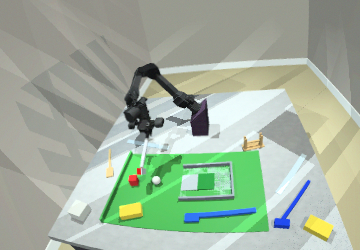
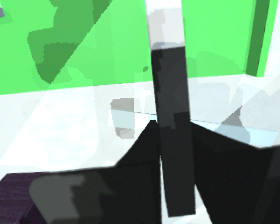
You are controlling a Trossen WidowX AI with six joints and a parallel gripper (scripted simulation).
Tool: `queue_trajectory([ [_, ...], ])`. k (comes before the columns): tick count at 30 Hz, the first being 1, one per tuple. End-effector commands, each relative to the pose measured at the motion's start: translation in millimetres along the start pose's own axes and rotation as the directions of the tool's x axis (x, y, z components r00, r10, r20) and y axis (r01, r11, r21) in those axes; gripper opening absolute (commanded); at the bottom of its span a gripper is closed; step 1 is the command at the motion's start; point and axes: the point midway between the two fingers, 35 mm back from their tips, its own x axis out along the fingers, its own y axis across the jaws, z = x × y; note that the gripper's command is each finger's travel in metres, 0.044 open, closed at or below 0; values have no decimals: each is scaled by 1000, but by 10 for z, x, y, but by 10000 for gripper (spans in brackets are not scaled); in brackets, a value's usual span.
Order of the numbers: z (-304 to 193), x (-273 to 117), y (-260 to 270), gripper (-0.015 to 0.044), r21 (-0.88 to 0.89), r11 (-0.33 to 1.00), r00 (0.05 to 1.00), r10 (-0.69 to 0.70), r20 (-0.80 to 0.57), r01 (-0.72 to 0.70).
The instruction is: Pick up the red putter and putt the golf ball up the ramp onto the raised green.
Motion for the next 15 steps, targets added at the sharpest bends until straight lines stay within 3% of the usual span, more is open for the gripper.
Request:
queue_trajectory([
  [1,-12,150,-9,0,2,1000,1000,-3,0,3],
  [15,-19,390,-13,0,1,1000,1000,-5,0,5],
])
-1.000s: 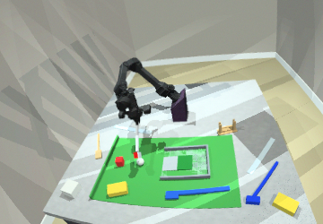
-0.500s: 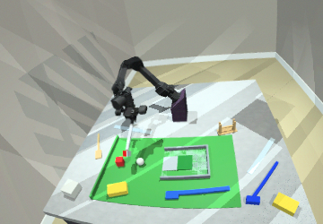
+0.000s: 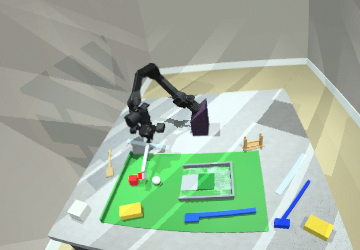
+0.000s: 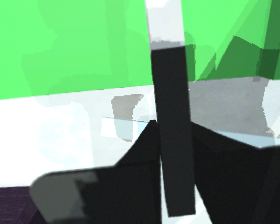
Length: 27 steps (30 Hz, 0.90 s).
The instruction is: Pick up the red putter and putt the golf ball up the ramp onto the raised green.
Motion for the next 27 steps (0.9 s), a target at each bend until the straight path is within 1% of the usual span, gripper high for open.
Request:
queue_trajectory([
  [1,8,74,17,0,-4,1000,1000,8,3,-8],
  [14,2,271,17,0,-5,1000,1000,6,3,-6],
  [27,-9,247,-6,0,-1,1000,1000,-1,-3,1],
])
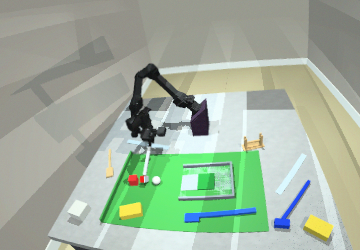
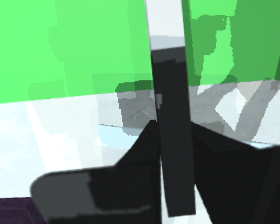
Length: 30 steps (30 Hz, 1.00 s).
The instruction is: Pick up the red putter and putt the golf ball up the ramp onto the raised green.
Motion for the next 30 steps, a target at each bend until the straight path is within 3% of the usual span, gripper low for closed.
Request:
queue_trajectory([
  [1,5,-2,-26,0,1,1000,1000,0,2,0],
  [15,-1,22,-145,0,0,1000,1000,0,-2,0],
  [25,19,22,1032,0,-4,1000,1000,16,4,-16],
  [30,1,20,1106,0,-5,1000,1000,13,5,-13],
])
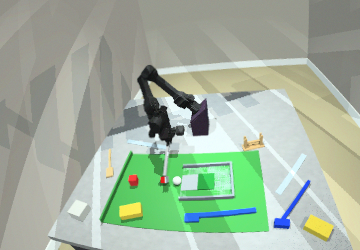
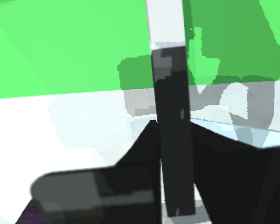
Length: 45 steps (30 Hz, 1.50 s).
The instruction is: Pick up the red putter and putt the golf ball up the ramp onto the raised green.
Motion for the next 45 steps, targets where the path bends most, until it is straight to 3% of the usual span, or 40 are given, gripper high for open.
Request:
queue_trajectory([
  [1,-13,-9,94,0,13,1000,1000,-14,4,14],
  [14,-9,-591,106,0,13,1000,1000,-11,3,11],
  [45,-10,-519,127,0,4,1000,1000,-5,-4,5],
])
